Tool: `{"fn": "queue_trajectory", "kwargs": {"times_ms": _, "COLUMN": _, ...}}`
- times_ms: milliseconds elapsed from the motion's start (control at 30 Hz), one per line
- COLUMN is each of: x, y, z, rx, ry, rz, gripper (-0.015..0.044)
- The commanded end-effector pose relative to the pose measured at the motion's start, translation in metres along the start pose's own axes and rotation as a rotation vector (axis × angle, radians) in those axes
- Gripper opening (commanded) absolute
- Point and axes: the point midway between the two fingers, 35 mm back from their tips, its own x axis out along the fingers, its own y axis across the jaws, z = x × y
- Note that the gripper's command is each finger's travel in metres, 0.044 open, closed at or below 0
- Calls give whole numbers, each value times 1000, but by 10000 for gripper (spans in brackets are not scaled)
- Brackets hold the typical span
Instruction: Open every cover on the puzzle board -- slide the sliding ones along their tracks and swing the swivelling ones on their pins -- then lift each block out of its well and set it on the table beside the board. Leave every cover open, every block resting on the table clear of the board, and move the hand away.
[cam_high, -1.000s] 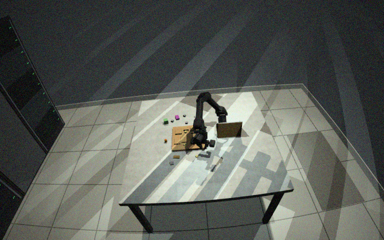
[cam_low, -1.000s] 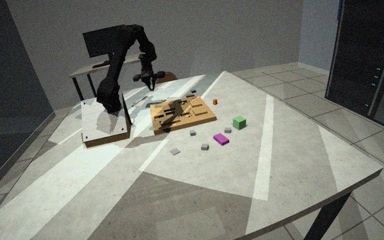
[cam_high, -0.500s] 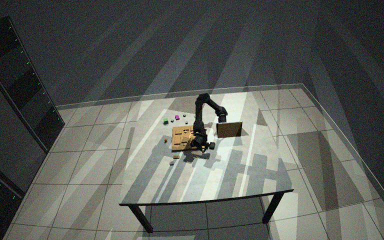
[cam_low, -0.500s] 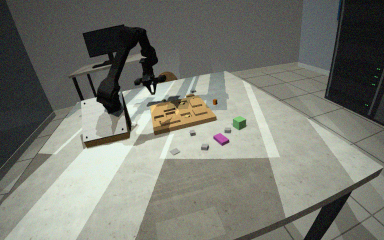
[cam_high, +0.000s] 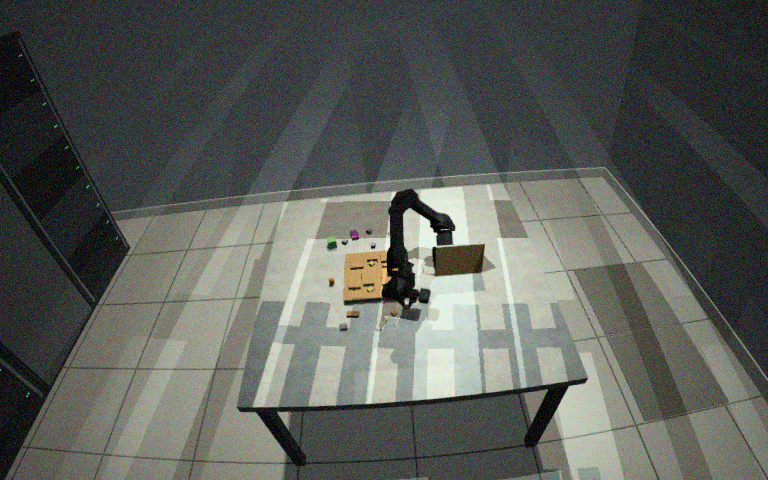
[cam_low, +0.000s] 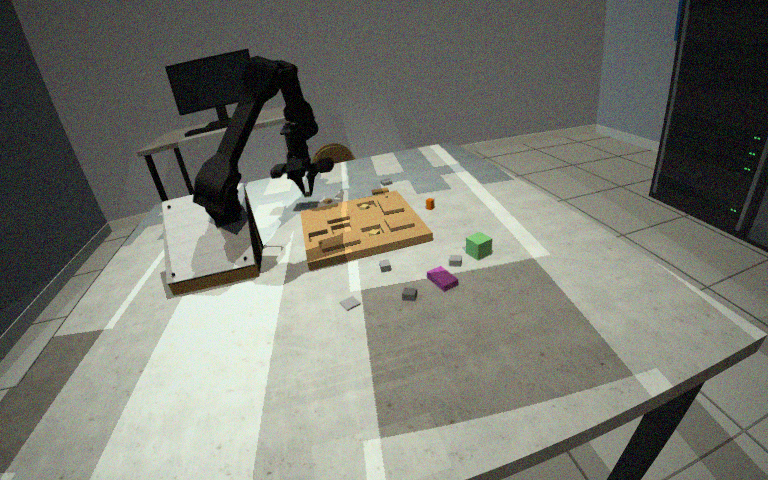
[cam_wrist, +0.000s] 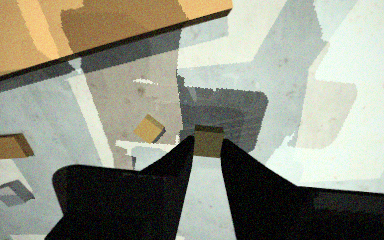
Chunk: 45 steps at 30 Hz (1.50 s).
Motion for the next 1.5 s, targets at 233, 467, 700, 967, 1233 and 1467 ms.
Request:
{"fn": "queue_trajectory", "kwargs": {"times_ms": 233, "x": 20, "y": -2, "z": 5, "rx": -7, "ry": -11, "rz": 0, "gripper": 80}}
{"fn": "queue_trajectory", "kwargs": {"times_ms": 467, "x": 31, "y": -2, "z": 6, "rx": -7, "ry": -12, "rz": 0, "gripper": 80}}
{"fn": "queue_trajectory", "kwargs": {"times_ms": 700, "x": 38, "y": -3, "z": 7, "rx": -7, "ry": -13, "rz": 0, "gripper": 80}}
{"fn": "queue_trajectory", "kwargs": {"times_ms": 967, "x": 35, "y": -2, "z": 5, "rx": 0, "ry": -6, "rz": 0, "gripper": 264}}
{"fn": "queue_trajectory", "kwargs": {"times_ms": 1233, "x": 30, "y": -2, "z": 4, "rx": 0, "ry": -6, "rz": -1, "gripper": 440}}
{"fn": "queue_trajectory", "kwargs": {"times_ms": 1467, "x": 8, "y": -1, "z": 3, "rx": -3, "ry": -7, "rz": -1, "gripper": 440}}
